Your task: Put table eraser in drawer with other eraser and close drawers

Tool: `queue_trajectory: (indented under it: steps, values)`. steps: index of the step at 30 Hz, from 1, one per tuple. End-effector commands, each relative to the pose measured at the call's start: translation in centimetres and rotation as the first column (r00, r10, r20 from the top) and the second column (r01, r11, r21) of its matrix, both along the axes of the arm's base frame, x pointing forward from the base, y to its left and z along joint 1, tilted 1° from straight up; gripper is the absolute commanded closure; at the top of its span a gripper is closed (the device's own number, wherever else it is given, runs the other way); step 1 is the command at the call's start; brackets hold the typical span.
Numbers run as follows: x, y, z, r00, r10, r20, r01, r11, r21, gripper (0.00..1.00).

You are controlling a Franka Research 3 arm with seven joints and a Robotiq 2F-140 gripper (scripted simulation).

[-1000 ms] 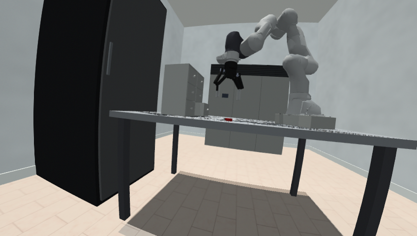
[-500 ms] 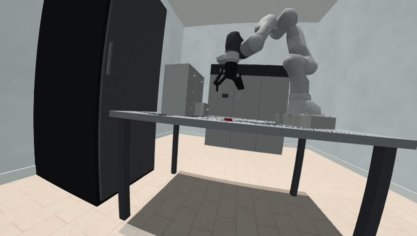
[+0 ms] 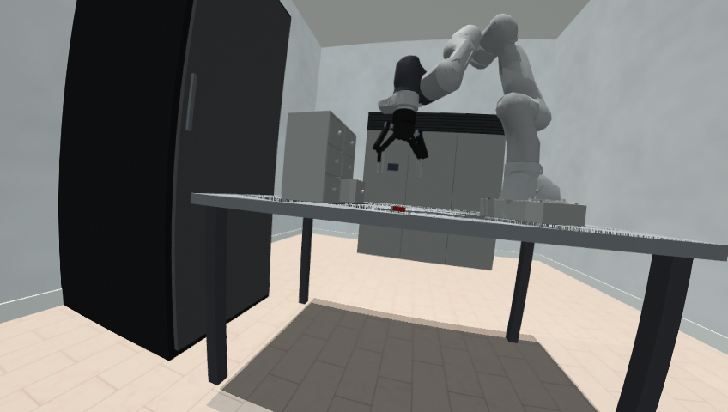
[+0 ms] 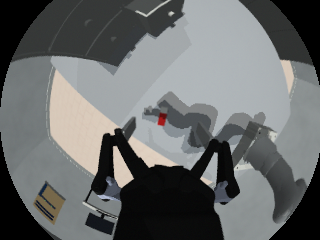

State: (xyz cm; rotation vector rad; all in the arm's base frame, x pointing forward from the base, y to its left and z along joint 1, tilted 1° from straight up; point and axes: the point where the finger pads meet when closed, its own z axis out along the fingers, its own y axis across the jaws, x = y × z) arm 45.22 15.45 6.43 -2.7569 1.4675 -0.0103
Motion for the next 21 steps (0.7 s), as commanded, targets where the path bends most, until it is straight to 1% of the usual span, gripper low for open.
queue_trajectory:
  steps: [1, 21]
  values:
    - [0.1, 0.6, -0.4, 0.998, -0.058, 0.004, 0.058, 0.998, 0.0, 0.0]
    - [-0.3, 2.2, -1.7, 0.992, -0.123, 0.005, 0.123, 0.992, 0.0, 0.0]
